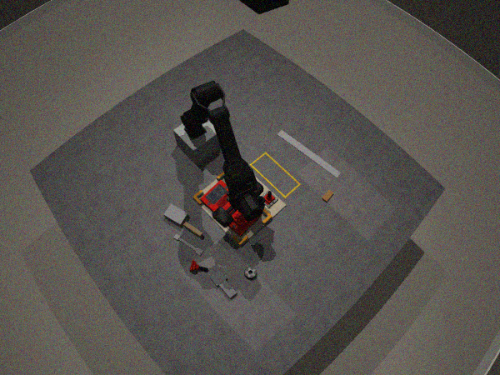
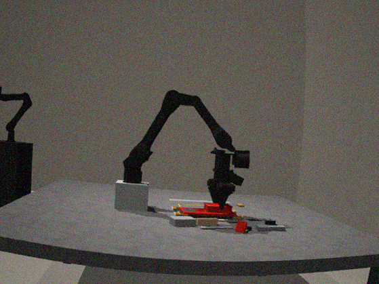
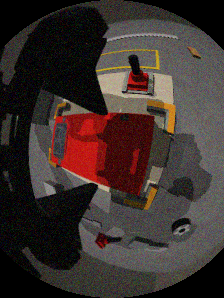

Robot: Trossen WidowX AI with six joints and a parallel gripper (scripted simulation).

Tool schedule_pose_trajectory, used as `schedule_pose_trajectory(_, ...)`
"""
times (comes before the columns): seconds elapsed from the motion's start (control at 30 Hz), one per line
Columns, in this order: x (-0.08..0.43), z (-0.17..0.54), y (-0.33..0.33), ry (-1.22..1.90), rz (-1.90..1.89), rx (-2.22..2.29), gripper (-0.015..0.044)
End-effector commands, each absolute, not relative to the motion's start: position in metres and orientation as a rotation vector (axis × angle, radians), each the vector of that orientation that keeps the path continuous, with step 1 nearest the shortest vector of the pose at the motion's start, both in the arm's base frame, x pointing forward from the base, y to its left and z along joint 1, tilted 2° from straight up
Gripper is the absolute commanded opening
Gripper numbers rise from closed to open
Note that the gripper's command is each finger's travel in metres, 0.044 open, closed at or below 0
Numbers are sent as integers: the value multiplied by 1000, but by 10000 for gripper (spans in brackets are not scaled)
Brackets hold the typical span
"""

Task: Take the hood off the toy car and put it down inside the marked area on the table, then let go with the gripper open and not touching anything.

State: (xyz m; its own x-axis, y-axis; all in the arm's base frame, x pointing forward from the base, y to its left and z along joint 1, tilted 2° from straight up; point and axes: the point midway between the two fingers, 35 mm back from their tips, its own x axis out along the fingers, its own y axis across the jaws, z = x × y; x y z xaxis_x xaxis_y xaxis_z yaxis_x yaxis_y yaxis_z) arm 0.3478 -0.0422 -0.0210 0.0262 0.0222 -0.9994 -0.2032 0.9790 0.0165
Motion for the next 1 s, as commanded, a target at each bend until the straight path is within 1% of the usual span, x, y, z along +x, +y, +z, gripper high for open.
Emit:
schedule_pose_trajectory(0.0, 347, -25, -41, 1540, 177, -138, 440)
schedule_pose_trajectory(0.33, 347, -30, -41, 1540, 177, -138, 440)
schedule_pose_trajectory(0.47, 348, -26, -42, 1536, 175, -145, 335)
schedule_pose_trajectory(0.77, 348, -26, -42, 1536, 175, -145, 275)
schedule_pose_trajectory(0.97, 348, -24, -42, 1536, 176, -145, 117)
